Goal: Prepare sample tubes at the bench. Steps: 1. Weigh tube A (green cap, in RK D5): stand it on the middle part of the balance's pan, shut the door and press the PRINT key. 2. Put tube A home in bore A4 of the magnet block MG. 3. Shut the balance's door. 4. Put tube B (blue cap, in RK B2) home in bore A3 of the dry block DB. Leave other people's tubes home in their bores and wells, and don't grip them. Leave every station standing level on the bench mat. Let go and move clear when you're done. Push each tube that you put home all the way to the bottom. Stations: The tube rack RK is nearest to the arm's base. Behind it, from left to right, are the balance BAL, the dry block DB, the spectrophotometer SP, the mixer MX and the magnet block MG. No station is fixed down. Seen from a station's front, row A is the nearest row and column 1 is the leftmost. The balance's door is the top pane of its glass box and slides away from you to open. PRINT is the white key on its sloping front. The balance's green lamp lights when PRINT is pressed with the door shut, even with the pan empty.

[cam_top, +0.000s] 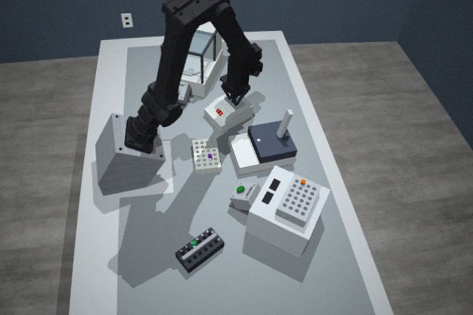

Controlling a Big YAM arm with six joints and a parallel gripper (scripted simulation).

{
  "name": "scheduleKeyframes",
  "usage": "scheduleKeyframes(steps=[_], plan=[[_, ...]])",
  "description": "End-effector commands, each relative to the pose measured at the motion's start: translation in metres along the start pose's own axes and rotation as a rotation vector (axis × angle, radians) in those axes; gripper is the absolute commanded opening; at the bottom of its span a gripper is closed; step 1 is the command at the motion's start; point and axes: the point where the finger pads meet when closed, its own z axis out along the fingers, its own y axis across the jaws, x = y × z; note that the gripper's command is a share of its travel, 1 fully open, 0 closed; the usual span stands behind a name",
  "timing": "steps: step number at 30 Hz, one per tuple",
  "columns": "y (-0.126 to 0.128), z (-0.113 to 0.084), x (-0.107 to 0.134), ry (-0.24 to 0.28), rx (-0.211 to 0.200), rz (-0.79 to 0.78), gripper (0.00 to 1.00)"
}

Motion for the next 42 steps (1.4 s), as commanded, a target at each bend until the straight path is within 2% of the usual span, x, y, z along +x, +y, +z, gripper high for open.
scheduleKeyframes(steps=[1,12,13,14,26,28,42], plan=[[0.001,-0.005,-0.012,-0.021,-0.006,0.005,0.36],[0.001,-0.005,-0.012,-0.021,-0.006,0.005,0.36],[0.005,-0.017,-0.022,-0.043,-0.016,0.010,0.36],[0.005,-0.020,-0.023,-0.047,-0.016,0.013,0.36],[0.004,-0.038,-0.023,-0.050,-0.013,0.014,0.36],[0.001,-0.026,-0.012,-0.023,-0.006,0.006,0.36],[0.001,-0.026,-0.012,-0.023,-0.006,0.006,0.36]])
